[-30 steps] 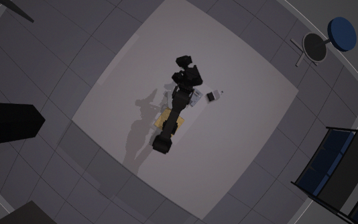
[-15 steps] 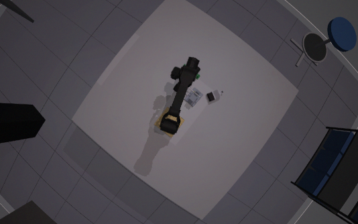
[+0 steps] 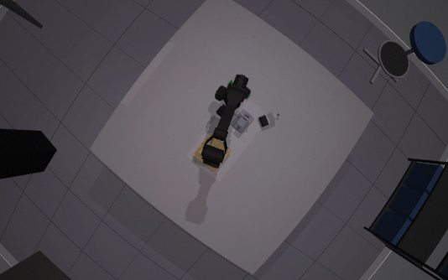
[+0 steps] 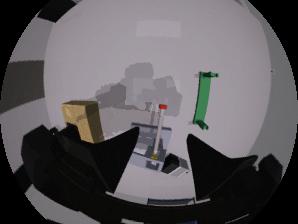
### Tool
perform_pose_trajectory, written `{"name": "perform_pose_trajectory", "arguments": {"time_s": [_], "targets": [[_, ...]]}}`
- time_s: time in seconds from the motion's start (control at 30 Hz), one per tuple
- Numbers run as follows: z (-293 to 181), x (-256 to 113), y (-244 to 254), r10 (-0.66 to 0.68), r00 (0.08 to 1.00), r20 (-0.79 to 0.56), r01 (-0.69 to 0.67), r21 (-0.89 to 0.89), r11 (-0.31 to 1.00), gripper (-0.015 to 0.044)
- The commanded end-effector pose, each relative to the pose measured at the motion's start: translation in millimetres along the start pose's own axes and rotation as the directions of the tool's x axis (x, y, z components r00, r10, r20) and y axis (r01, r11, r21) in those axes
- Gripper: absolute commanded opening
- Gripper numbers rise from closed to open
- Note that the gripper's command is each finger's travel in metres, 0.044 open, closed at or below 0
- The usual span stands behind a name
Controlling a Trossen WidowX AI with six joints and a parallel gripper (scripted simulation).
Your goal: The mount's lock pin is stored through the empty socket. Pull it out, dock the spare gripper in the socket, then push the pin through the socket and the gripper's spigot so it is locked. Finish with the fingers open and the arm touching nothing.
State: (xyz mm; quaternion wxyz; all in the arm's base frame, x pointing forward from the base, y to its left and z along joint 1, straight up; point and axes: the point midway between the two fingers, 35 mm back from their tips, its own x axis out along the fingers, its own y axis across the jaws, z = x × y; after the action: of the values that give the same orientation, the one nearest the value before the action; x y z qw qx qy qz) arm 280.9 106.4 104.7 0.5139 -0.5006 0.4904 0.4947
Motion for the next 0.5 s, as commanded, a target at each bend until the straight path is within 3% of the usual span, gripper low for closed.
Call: {"name": "perform_pose_trajectory", "arguments": {"time_s": [0.0,0.47], "targets": [[-3.6,20.1,3.7,0.007,1.0,-0.009,-0.007,-0.005,1.0,0.03],[-3.1,39.0,2.4,0.007,1.0,-0.009,-0.007,-0.005,1.0,0.03]]}}
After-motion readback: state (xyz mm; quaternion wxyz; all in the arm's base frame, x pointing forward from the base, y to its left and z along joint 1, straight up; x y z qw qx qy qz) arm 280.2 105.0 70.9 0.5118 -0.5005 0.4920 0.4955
